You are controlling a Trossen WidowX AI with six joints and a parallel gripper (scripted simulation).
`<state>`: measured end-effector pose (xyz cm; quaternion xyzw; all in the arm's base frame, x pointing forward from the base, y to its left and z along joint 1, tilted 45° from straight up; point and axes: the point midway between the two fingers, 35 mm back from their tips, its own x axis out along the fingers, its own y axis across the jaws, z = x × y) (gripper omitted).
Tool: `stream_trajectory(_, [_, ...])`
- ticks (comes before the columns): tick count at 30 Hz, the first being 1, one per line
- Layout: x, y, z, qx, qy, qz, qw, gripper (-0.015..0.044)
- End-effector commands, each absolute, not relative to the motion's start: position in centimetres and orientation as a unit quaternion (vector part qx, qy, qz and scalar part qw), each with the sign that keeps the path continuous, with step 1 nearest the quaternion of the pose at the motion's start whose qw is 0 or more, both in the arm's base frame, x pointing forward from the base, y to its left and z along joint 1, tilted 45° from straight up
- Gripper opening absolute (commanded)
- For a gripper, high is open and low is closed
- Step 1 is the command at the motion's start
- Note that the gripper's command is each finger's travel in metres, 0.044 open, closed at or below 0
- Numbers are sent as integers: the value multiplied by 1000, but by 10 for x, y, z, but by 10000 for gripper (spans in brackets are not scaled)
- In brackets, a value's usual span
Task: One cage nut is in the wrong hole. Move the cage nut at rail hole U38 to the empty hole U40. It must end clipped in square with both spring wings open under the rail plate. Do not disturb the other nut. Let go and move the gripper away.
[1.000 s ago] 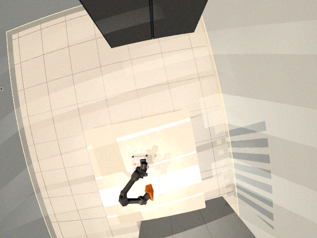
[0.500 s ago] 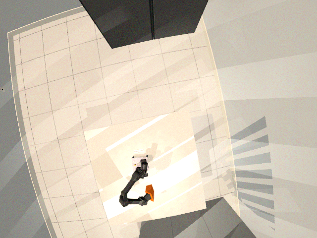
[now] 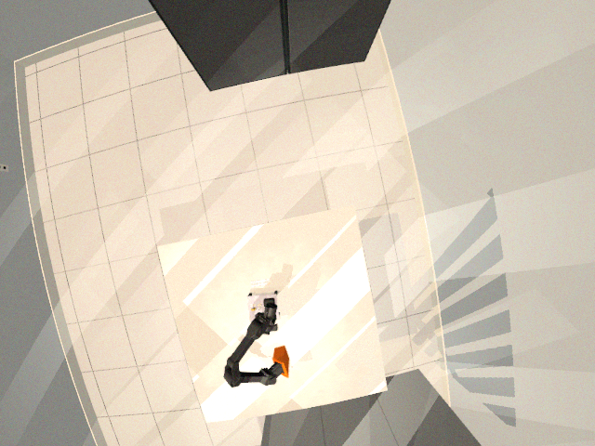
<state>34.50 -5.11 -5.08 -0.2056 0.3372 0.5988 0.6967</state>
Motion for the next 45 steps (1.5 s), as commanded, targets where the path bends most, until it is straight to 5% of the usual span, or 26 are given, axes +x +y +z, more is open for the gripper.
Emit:
stream_trajectory(1, [345, -51, -51, -207, 338, 599, 696, 28])
stream_trajectory(45, [344, -50, -52, -216, 332, 580, 712, 28])
